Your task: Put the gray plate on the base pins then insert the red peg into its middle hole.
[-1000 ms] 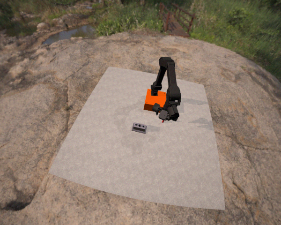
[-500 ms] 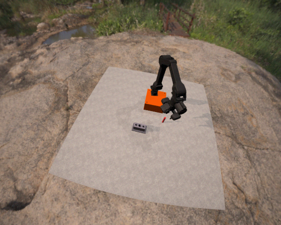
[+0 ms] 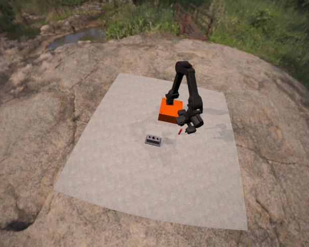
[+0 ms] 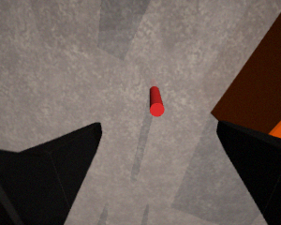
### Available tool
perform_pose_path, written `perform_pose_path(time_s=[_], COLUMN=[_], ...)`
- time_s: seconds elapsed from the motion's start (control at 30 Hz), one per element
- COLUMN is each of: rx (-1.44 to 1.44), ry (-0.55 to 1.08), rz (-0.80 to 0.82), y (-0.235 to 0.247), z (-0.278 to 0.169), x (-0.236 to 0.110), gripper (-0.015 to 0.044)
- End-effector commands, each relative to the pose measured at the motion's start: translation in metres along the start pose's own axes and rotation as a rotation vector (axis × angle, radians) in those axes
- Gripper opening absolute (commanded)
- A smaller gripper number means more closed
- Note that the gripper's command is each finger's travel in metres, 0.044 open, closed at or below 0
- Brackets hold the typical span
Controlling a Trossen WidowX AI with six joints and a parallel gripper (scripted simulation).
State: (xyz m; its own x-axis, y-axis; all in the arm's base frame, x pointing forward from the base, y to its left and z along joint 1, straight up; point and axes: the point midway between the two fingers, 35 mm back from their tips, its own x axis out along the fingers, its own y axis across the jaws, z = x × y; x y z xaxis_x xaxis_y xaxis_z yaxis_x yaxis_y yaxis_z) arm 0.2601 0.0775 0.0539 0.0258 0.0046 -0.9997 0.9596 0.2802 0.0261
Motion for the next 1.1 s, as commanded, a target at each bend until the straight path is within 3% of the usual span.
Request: perform_pose_path(time_s=[0.0, 1.07], rx=[0.007, 0.007], ry=[-0.002, -0.002], rz=[0.003, 0.003], y=[-0.002, -0.001], z=[0.001, 0.002], x=[0.012, 0.06], gripper=[0.044, 0.044])
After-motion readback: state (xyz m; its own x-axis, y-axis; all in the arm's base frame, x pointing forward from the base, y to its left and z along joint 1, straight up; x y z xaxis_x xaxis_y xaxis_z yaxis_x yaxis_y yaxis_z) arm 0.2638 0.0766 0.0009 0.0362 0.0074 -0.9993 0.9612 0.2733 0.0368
